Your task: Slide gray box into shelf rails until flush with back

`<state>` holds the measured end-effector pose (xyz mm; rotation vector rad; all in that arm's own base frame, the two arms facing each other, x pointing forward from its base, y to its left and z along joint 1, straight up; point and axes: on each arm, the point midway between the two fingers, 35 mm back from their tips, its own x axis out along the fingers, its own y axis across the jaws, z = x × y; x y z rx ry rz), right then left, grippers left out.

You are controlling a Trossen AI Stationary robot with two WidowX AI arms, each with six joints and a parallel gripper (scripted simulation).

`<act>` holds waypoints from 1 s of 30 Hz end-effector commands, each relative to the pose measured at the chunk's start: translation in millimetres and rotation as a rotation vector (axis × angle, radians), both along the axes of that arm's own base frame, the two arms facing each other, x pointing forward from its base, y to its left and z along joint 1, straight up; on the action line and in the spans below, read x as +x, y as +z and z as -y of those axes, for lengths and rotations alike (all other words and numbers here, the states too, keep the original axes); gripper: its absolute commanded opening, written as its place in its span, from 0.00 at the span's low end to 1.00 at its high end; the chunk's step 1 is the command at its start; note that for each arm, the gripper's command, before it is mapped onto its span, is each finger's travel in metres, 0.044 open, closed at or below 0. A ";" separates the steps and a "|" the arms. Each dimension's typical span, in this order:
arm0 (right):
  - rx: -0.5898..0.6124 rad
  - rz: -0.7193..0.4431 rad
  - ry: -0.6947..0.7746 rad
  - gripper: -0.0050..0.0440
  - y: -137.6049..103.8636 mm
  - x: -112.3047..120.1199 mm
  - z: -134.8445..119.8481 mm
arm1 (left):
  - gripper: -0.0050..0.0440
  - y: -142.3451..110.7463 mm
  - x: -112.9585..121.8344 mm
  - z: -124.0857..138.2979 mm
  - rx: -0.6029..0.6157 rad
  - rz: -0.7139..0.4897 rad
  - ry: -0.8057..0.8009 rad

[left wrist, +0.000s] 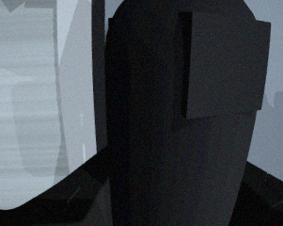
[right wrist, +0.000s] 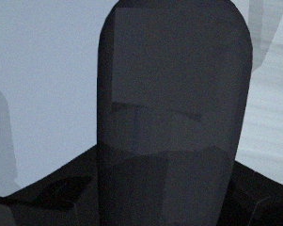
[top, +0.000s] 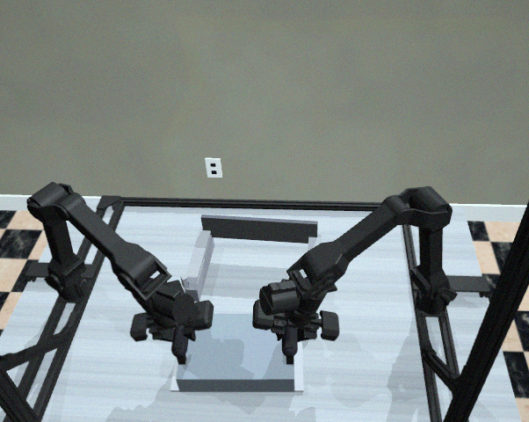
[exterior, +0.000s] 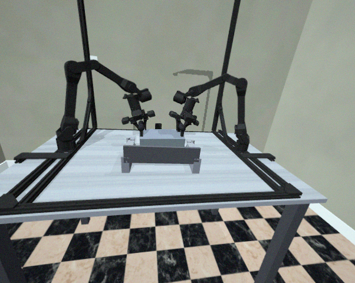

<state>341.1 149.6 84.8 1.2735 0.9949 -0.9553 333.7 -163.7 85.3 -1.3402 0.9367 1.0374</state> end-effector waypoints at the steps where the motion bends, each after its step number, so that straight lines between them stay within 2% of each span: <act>1: 0.000 0.000 -0.001 0.10 -0.3 0.1 -0.1 | 0.10 -0.9 0.3 -0.8 0.003 0.001 0.004; 10: 0.000 0.000 -0.001 0.10 0.8 0.3 -0.3 | 0.10 0.2 0.5 -0.6 0.003 0.001 0.004; 30: 0.000 0.000 -0.001 0.10 20.6 3.6 -2.0 | 0.10 20.0 3.7 1.3 0.003 0.001 0.003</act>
